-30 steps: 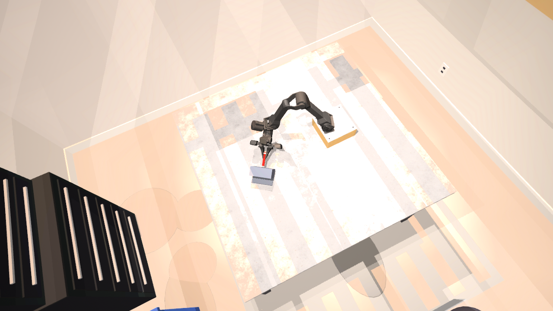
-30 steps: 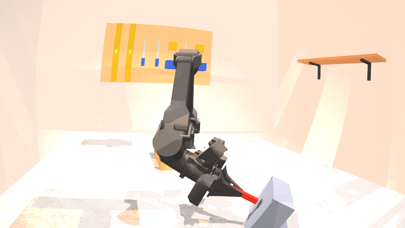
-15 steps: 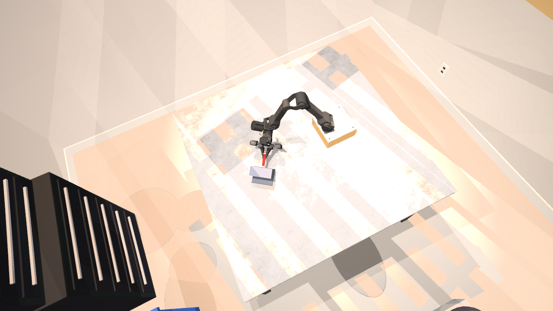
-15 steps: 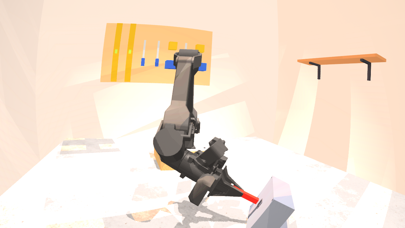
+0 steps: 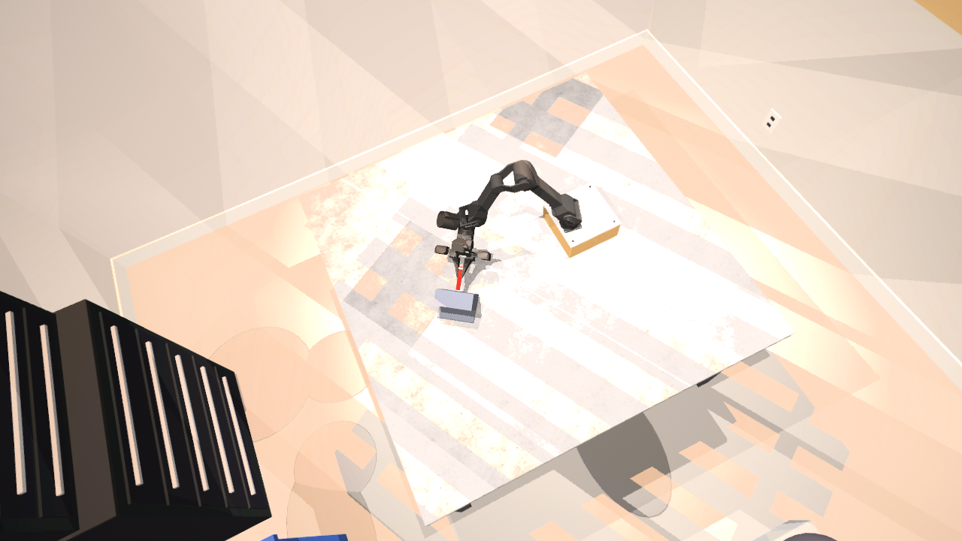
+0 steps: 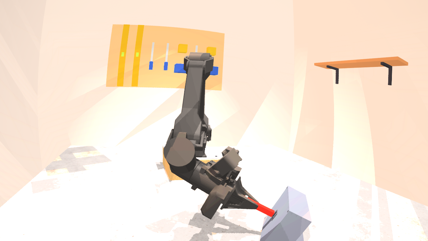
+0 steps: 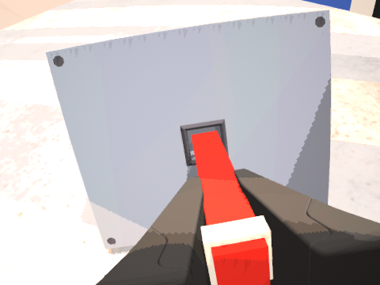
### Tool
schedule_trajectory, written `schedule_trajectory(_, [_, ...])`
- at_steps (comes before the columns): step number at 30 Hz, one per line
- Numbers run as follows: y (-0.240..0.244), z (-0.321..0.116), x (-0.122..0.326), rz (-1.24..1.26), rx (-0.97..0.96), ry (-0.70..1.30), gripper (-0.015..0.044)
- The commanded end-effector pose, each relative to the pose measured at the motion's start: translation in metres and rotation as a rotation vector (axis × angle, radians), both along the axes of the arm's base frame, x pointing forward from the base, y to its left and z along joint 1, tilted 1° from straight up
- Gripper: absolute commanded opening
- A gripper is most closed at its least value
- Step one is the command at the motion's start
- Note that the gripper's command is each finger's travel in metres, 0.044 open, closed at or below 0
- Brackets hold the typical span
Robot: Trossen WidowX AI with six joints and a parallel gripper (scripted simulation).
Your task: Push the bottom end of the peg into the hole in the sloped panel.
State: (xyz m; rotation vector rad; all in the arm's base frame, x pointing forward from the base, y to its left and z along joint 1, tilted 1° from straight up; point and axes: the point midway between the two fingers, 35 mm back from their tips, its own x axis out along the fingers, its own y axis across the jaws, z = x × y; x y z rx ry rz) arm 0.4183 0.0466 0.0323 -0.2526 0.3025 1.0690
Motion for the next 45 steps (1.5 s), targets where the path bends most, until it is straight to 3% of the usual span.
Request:
schedule_trajectory(1, [0.001, -0.002, 0.001, -0.004, 0.000, 0.006, 0.0000])
schedule_trajectory(45, [0.023, -0.011, 0.013, -0.004, 0.002, 0.005, 0.0000])
